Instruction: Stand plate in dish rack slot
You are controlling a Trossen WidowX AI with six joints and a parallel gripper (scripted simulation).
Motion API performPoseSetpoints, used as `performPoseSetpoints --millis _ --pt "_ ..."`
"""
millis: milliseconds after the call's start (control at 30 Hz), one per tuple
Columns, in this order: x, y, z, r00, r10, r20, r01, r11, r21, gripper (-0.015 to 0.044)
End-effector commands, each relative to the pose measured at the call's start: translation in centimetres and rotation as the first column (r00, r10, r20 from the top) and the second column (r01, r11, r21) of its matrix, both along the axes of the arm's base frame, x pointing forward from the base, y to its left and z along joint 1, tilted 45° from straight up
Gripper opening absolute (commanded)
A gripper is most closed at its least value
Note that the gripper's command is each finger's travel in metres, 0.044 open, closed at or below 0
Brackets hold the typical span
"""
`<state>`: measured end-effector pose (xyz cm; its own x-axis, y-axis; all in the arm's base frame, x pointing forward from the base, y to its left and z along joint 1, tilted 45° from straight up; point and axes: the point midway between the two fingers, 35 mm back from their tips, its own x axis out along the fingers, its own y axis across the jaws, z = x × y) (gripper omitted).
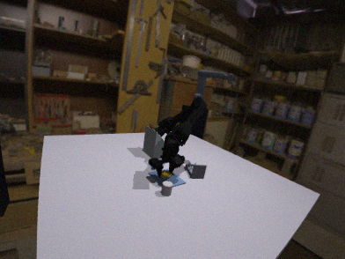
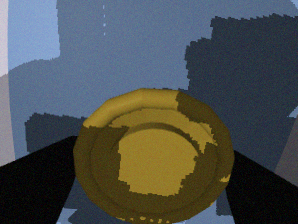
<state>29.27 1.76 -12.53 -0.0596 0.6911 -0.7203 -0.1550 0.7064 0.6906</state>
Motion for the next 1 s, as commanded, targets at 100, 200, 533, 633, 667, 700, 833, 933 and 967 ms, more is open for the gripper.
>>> performPoseSetpoints --millis 100,200,533,633,667,700,833,933,967 --pt "0.5 -1.1 0.8 1.000 -0.006 -0.002 0.006 1.000 -0.002 0.0153" --pt "1.0 -2.5 2.0 1.000 -0.007 -0.001 0.007 1.000 -0.006 0.0074" --pt "1.9 -7.0 6.1 1.000 -0.008 -0.001 0.008 1.000 -0.013 0.0000" --pt "1.9 -8.3 7.5 1.000 -0.007 -0.002 0.007 1.000 -0.013 0.0000" --pt "2.0 -8.7 7.8 1.000 -0.007 -0.002 0.007 1.000 -0.013 0.0000" --pt "2.0 -9.0 8.1 1.000 -0.007 -0.002 0.007 1.000 -0.013 0.0000" --pt "2.1 -10.4 9.5 1.000 -0.006 -0.002 0.006 1.000 -0.011 0.0000" --pt "2.1 -11.4 10.6 1.000 -0.005 -0.003 0.005 1.000 -0.009 0.0000" --pt "2.1 -11.8 10.9 1.000 -0.005 -0.003 0.005 1.000 -0.009 0.0000"
